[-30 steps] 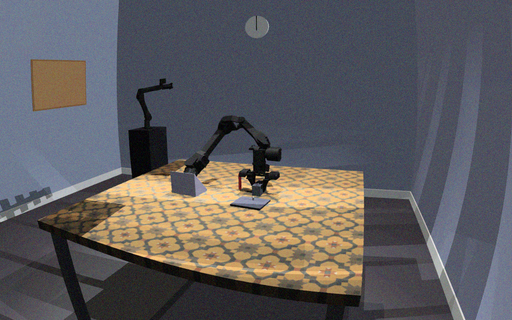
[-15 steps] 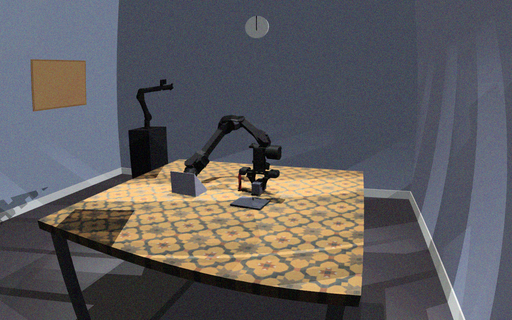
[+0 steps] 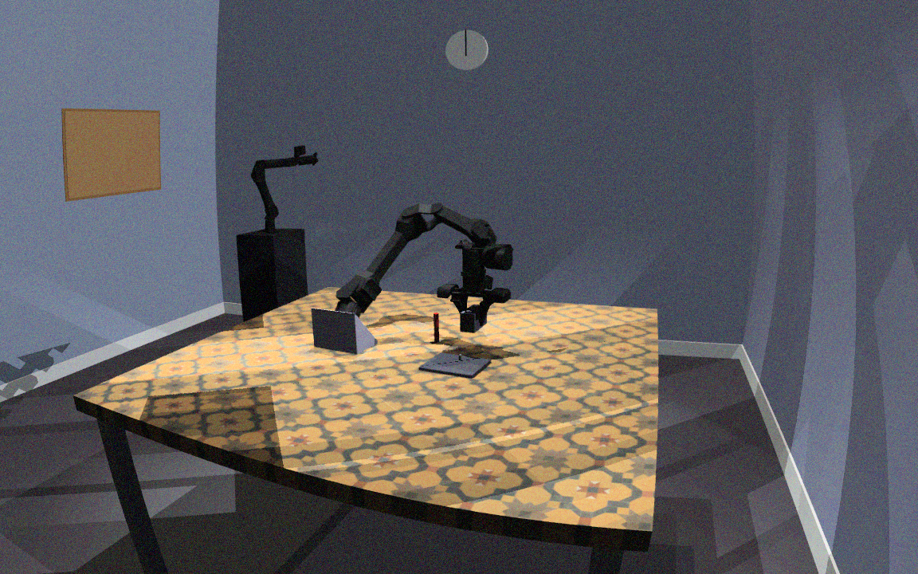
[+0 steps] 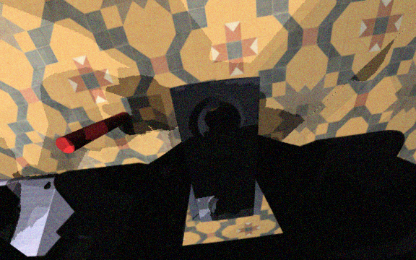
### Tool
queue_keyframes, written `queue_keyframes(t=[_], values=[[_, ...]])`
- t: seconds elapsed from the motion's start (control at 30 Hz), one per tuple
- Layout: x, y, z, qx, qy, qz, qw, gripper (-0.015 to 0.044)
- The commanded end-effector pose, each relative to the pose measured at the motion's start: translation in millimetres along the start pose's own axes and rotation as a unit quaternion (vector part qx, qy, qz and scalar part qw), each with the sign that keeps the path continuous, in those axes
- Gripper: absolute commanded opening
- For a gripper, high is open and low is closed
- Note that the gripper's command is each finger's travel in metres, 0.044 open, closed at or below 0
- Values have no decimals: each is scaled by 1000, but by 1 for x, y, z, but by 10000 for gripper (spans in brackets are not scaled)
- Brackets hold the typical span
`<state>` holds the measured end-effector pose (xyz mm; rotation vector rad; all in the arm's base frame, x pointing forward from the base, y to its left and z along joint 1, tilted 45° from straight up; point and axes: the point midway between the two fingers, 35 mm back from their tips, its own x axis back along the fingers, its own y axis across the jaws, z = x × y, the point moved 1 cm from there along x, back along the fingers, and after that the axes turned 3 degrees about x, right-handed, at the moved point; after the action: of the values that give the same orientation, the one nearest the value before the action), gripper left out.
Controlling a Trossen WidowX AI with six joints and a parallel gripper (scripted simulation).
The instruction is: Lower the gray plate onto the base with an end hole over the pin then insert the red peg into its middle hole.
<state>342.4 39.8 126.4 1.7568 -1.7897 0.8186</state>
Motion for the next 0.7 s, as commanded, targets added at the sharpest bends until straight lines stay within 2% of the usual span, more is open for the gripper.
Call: queue_keyframes(t=[0.0,0.67], values=[[13,-2,-1,2,2,2,1000,0],[76,5,-9,-8,-2,2,1000,0]])
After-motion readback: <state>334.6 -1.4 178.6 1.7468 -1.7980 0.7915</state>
